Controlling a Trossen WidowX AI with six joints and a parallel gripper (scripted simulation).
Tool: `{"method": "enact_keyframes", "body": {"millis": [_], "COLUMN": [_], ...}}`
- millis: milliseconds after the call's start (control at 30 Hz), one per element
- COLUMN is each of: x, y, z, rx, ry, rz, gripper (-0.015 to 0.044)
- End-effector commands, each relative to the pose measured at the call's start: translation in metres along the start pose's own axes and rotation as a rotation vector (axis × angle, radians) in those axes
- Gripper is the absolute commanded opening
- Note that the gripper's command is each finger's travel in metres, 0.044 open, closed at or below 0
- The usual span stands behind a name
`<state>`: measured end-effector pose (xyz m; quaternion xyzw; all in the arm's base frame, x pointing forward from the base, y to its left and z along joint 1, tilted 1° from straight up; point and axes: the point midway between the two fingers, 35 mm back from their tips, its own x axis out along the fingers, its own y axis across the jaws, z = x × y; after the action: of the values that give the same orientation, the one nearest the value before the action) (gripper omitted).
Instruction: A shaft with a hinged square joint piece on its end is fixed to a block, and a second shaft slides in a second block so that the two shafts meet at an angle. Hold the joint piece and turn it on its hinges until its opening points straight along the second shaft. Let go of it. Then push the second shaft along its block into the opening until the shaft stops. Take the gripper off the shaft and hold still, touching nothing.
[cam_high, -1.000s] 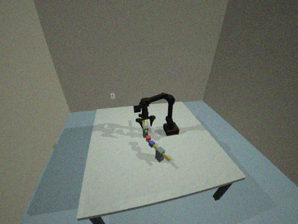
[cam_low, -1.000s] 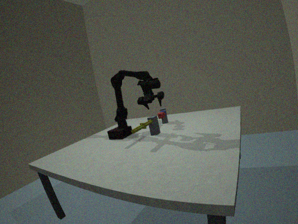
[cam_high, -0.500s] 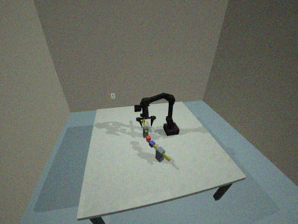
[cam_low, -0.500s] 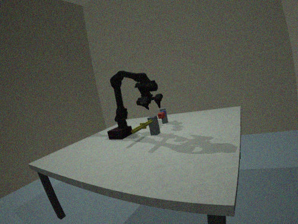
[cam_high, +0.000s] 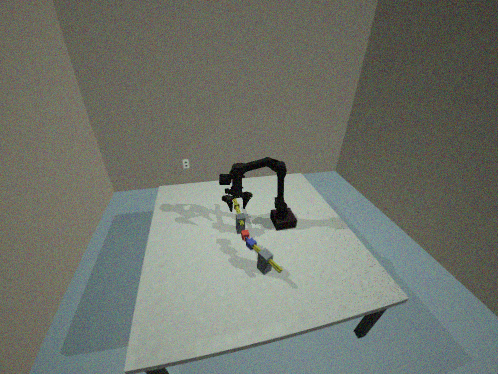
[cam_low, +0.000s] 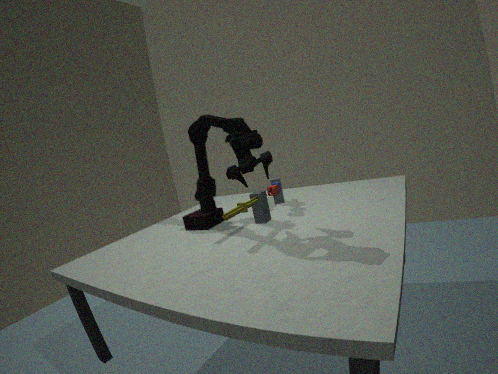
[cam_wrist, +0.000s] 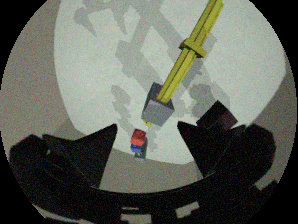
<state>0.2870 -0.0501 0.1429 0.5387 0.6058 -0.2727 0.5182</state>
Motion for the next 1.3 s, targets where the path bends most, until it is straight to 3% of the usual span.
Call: {"method": "enact_keyframes", "body": {"millis": [0,567,1033,1267], "x": [-0.006,-0.037,-0.066,-0.069], "y": [-0.003,-0.033,-0.071,-0.075], "z": [0.015,0.084,0.135,0.140], "rx": [-0.109,-0.658,-1.089,-1.127], "ry": [-0.038,-0.175,-0.188,-0.183], "rz": [-0.013,-0.161,-0.360,-0.382], "gripper": [0.0440,0.0440,0.0440,0.0440]}}
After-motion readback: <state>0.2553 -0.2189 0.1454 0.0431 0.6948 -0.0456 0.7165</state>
